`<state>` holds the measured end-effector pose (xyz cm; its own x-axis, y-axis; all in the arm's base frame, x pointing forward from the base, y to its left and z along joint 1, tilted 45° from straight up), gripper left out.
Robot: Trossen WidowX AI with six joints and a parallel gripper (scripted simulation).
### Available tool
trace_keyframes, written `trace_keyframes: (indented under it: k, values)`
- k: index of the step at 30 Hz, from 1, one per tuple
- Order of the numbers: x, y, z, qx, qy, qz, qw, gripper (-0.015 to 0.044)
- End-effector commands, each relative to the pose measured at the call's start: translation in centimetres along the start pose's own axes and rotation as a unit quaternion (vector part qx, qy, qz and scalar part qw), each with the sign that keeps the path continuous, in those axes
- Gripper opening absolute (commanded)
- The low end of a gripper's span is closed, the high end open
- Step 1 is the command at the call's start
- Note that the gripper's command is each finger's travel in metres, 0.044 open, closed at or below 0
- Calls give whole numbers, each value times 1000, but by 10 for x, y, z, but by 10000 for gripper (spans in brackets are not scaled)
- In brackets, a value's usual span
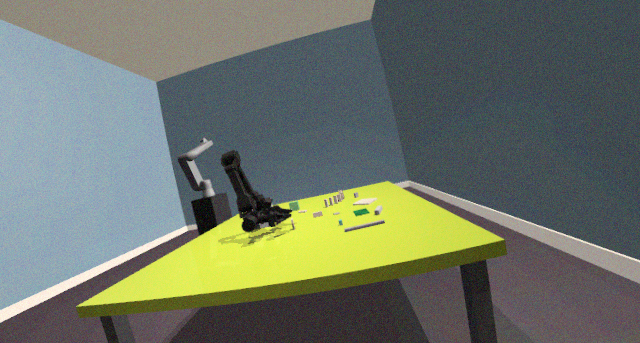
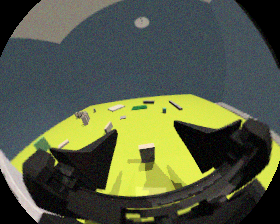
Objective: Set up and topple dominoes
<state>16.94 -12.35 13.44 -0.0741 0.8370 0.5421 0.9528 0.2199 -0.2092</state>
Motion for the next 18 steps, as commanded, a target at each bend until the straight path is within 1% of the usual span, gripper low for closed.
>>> trace_keyframes:
  k: [1,6,13,18]
  values:
    - [17,-2,-1,0,2,2,1000,440]
    - [18,3,-1,15,17,5,1000,440]
    - [28,41,-1,125,113,42,985,440]
    - [38,65,-2,195,167,114,960,440]
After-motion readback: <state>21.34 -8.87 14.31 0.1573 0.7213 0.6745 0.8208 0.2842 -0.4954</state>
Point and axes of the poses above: the point midway between the two fingers, 35 mm back from their tips, its own y axis out along the fingers, its own z axis across the jaws, x = y × z, the point moved 4 cm from there along -y, back along the fingers, and after that the axes turned 11 degrees about -y, right-handed, at the moved point
